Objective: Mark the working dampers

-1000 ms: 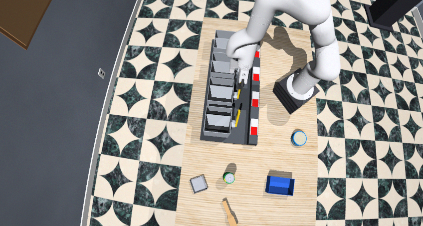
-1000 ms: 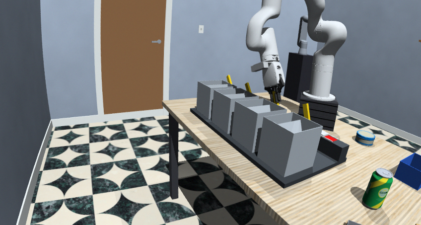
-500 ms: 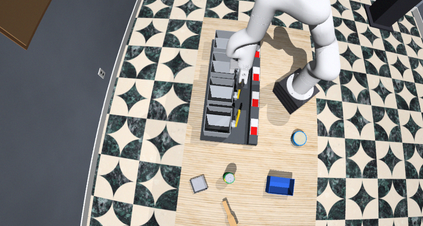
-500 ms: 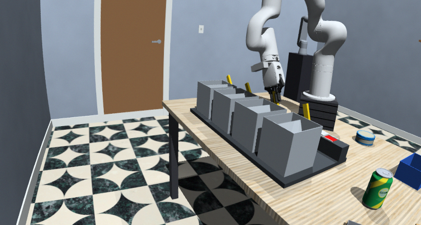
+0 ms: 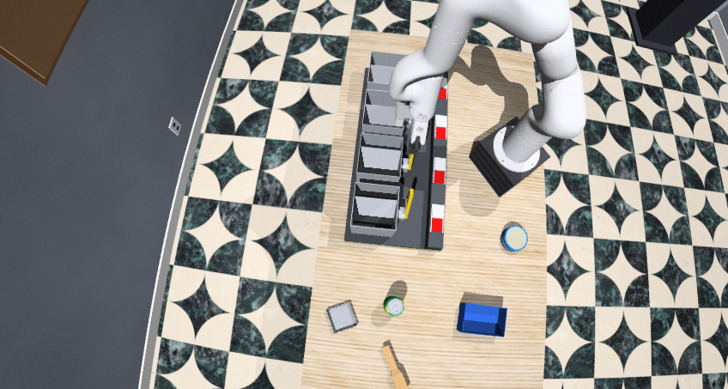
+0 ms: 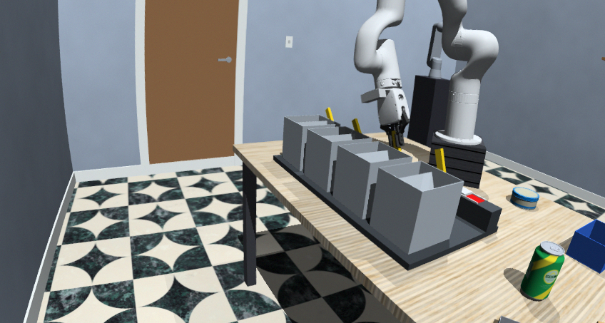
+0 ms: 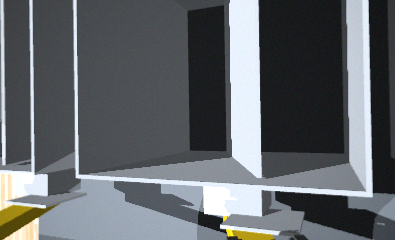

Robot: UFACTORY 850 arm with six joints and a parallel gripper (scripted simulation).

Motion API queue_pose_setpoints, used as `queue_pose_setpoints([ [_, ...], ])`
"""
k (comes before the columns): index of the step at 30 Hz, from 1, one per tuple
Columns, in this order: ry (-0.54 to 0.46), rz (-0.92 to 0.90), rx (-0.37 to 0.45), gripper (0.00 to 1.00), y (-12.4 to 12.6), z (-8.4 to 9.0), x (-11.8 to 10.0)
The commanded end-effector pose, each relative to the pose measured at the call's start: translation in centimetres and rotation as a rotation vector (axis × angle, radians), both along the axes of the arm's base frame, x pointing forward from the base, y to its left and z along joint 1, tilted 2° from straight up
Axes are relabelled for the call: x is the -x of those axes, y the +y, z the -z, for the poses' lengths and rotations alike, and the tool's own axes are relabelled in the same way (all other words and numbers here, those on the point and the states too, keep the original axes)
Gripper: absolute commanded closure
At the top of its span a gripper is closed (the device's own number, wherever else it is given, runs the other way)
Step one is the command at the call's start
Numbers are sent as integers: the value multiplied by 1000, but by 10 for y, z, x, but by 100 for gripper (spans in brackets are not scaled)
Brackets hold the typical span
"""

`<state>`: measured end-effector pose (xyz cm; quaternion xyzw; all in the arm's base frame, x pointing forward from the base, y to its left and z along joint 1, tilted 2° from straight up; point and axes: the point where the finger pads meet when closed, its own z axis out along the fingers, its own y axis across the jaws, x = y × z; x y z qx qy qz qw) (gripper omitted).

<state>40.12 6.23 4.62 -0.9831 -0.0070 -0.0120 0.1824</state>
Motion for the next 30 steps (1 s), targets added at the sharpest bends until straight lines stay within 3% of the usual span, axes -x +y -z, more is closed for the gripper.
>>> queue_pose_setpoints([
  [1, -1, 0, 13, 81, 1, -1, -1],
  [30, -3, 6, 252, 81, 25, -6, 0],
])
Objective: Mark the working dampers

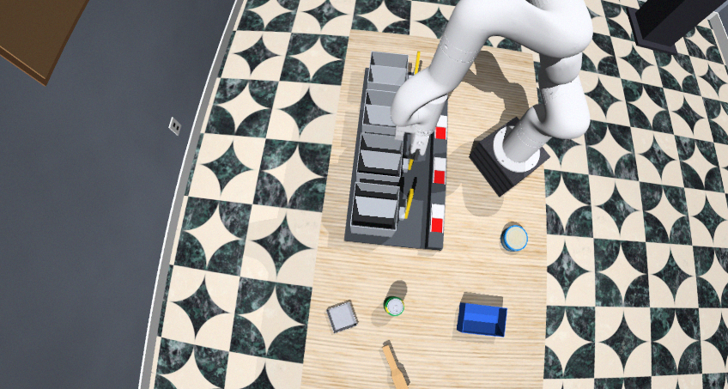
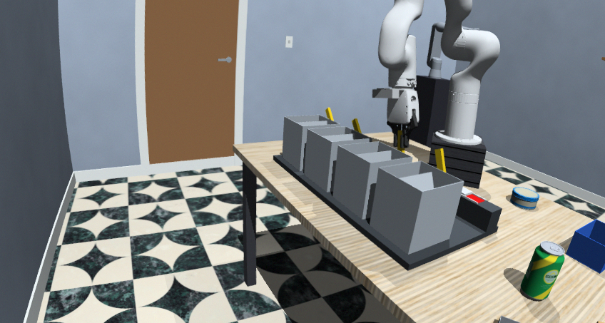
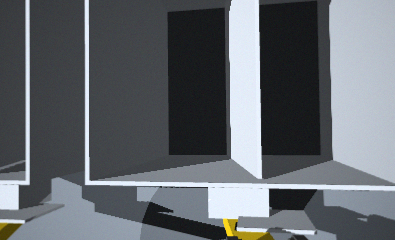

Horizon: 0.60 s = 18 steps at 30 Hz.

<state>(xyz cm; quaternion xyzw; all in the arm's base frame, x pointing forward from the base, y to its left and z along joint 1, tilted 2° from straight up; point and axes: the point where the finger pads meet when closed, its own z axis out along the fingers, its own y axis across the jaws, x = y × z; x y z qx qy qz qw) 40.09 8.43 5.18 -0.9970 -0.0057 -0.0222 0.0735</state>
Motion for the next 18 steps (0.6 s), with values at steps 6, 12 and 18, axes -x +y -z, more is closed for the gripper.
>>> queue_pose_setpoints([
  [6, 18, 0, 55, 81, 5, -1, 0],
  [12, 18, 1, 81, 81, 7, -1, 0],
  [18, 17, 2, 102, 81, 10, -1, 0],
])
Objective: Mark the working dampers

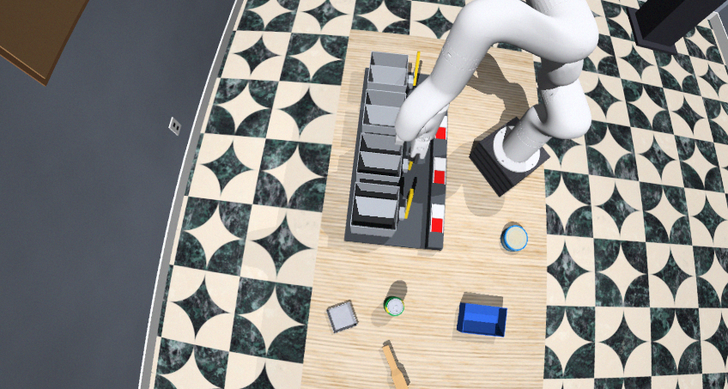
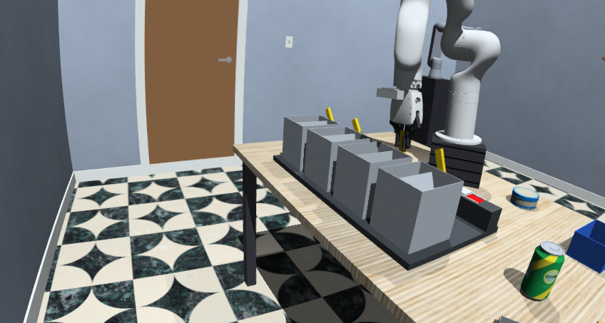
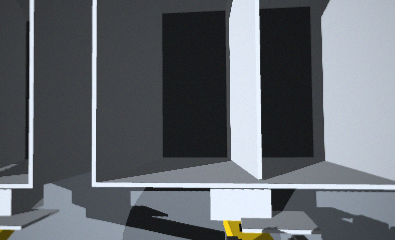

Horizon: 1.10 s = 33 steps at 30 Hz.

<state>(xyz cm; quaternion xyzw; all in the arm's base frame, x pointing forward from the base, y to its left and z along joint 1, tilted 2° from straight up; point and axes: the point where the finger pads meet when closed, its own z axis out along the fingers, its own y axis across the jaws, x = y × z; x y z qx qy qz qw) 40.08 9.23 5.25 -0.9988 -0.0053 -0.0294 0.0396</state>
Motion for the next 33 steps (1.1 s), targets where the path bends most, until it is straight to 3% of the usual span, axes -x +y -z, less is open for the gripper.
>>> queue_pose_setpoints([
  [1, 32, 0, 38, 81, 2, -1, 0],
  [33, 31, 2, 76, 81, 6, -1, -1],
])
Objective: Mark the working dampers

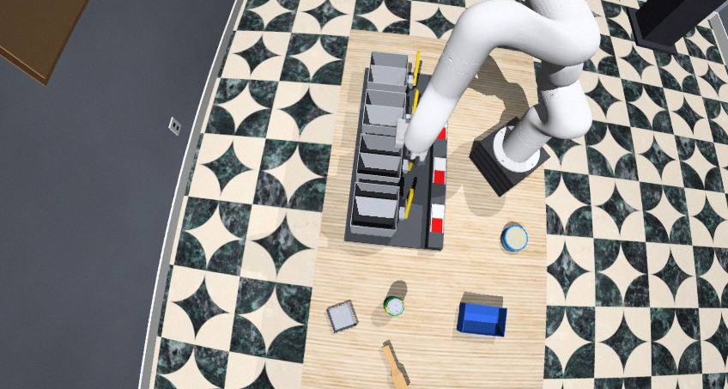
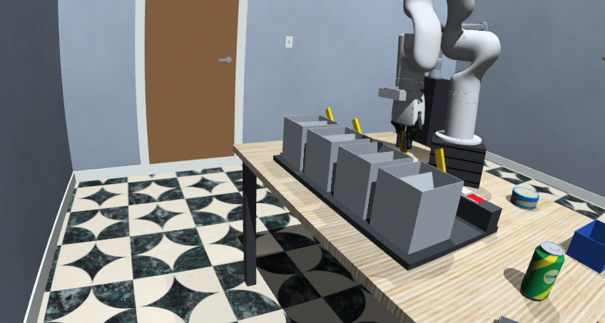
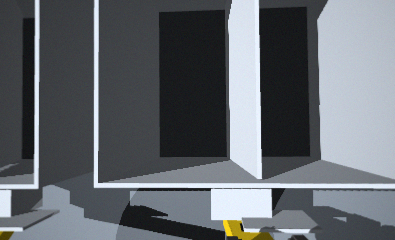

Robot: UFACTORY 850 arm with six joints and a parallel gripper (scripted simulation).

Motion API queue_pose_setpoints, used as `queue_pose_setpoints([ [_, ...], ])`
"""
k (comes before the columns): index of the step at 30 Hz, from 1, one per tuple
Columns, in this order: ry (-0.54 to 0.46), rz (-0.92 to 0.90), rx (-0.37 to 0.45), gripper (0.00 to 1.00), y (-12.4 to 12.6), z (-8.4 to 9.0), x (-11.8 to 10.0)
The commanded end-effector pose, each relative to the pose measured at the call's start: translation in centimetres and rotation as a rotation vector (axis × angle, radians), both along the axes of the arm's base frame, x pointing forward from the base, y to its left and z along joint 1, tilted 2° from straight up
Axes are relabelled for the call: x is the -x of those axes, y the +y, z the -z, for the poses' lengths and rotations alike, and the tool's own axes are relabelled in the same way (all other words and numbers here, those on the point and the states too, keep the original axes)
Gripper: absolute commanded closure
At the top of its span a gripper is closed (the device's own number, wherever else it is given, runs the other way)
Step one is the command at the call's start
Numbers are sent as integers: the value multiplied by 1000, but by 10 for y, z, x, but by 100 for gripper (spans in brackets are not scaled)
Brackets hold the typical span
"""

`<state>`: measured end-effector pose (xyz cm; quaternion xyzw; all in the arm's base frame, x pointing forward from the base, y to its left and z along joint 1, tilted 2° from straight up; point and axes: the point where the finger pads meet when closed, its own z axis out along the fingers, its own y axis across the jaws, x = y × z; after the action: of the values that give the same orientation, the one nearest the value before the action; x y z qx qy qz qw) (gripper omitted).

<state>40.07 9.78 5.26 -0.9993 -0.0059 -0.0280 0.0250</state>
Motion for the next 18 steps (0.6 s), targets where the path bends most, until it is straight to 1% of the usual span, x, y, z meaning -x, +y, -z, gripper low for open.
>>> queue_pose_setpoints([
  [1, 28, 3, 46, 81, 0, -1, -1],
  [14, 28, 3, 46, 81, 0, -1, -1],
  [15, 28, 3, 46, 77, 0, -1, -1],
  [17, 28, 3, 46, 77, 0, -1, -1],
  [18, 28, 3, 46, 73, 0, -1, -1],
])
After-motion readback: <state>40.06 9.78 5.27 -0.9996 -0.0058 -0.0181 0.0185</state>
